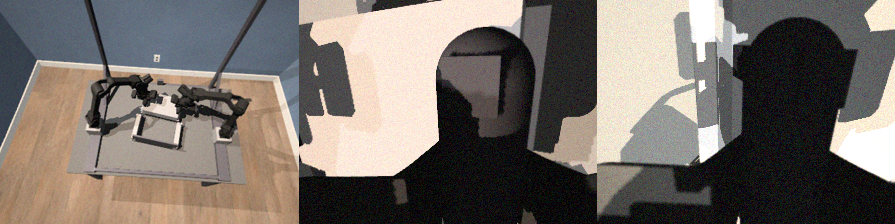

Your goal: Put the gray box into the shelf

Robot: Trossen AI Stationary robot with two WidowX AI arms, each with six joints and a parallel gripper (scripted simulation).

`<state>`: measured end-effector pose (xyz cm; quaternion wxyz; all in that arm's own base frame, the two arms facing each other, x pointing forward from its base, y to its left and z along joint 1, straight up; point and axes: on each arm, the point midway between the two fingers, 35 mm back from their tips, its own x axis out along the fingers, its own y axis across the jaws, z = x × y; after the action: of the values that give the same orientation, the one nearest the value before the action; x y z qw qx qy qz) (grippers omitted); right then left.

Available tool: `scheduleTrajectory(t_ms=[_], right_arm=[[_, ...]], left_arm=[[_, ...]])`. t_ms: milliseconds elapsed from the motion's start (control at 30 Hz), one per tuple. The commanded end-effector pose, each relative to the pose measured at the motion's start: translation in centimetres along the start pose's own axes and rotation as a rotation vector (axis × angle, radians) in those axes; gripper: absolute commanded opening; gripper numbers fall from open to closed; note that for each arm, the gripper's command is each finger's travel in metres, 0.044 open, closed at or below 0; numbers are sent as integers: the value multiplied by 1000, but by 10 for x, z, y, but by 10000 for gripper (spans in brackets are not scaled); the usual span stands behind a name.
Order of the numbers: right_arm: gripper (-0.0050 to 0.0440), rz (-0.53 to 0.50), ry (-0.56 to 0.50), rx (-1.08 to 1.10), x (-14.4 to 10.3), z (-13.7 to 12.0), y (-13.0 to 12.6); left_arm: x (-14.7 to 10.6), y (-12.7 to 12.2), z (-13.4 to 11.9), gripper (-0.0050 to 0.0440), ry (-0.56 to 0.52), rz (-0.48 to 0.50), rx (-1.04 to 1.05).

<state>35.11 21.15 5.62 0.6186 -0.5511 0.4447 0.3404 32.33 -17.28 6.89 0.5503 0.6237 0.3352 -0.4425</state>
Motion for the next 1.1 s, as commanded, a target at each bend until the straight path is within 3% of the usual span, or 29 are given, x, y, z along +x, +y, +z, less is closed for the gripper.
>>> scheduleTrajectory(t_ms=[0,1067], right_arm=[[100,-48,-72,12,-31,0,-11],[100,-51,-76,-15,-25,-47,-12]], left_arm=[[-26,16,5,102,-29,69,-15],[-25,13,-41,102,-14,67,-38]])
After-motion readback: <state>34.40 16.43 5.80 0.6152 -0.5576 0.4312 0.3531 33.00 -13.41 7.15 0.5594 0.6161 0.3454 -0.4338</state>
